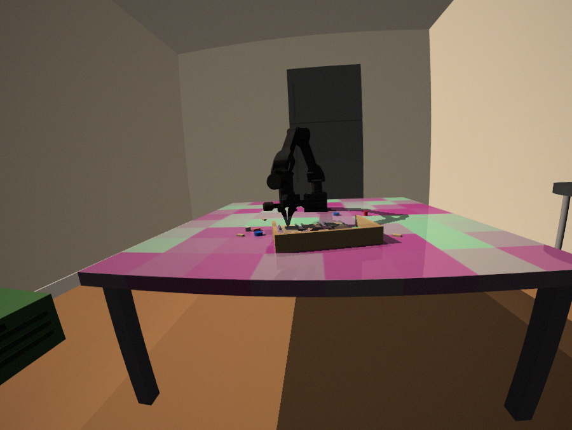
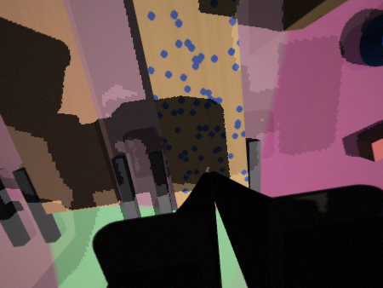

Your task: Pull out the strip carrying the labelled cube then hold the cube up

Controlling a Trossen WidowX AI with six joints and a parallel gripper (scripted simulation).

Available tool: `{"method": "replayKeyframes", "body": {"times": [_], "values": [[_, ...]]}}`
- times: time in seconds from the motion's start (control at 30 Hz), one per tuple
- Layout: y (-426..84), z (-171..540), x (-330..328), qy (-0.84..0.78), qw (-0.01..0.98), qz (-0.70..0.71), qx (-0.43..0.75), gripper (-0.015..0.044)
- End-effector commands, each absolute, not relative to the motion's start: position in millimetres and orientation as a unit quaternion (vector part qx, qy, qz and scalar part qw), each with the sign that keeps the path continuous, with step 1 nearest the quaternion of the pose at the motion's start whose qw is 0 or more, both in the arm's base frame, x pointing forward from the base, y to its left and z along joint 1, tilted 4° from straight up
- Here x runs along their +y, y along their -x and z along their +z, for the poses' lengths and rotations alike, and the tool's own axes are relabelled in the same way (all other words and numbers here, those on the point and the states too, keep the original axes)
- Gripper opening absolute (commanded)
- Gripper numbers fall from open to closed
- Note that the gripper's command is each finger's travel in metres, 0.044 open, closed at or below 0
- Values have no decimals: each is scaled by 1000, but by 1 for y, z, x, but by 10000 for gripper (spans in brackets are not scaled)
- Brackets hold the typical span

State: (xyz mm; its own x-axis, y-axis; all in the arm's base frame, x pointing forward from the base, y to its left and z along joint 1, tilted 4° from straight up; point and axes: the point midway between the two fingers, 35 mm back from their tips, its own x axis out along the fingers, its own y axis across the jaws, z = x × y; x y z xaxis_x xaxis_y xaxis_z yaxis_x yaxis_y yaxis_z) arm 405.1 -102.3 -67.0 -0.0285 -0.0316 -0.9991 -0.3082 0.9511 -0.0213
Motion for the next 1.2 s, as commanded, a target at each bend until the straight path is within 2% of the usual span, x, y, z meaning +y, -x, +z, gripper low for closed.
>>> {"method": "replayKeyframes", "body": {"times": [0.0, 1.17], "values": [[-405, -68, -103, 122, 686, 102, 710, 0], [-404, -71, -103, 122, 686, 102, 710, 0]]}}
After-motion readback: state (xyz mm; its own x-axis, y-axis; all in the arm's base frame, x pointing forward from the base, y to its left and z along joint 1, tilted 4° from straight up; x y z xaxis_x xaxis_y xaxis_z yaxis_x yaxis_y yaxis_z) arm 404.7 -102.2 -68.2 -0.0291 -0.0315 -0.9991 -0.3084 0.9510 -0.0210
